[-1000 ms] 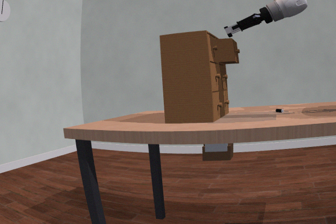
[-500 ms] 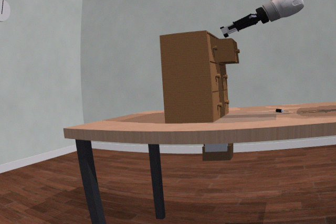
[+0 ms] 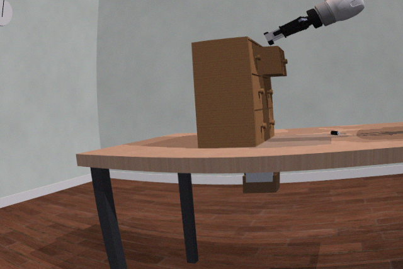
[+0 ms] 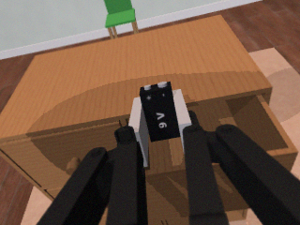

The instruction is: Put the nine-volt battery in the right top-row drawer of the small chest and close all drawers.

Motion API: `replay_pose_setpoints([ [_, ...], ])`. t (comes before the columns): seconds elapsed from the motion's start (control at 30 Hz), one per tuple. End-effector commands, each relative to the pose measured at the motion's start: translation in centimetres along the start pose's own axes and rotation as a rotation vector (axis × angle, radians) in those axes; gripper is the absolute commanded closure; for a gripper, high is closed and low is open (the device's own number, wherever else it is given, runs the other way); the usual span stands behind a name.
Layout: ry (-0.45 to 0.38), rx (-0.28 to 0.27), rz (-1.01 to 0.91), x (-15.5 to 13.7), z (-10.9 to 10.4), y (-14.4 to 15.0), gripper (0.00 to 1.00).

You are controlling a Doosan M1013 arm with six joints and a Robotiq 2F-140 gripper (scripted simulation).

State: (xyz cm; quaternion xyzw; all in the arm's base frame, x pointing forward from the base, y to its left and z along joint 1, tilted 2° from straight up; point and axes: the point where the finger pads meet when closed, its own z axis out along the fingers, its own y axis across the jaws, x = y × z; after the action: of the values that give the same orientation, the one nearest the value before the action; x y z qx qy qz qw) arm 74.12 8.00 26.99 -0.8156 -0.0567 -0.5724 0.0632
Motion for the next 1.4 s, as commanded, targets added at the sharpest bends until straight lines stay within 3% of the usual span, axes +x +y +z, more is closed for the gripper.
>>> replay_pose_setpoints([
  [0.0, 0.000, 0.000, 0.000, 0.01, 0.00, 0.00, 0.86],
  [0.3, 0.000, 0.000, 0.000, 0.01, 0.00, 0.00, 0.86],
  [0.63, 0.000, 0.000, 0.000, 0.01, 0.00, 0.00, 0.74],
  [0.67, 0.000, 0.000, 0.000, 0.01, 0.00, 0.00, 0.00],
  [1.37, 0.000, 0.000, 0.000, -0.10, -0.37, 0.00, 0.00],
])
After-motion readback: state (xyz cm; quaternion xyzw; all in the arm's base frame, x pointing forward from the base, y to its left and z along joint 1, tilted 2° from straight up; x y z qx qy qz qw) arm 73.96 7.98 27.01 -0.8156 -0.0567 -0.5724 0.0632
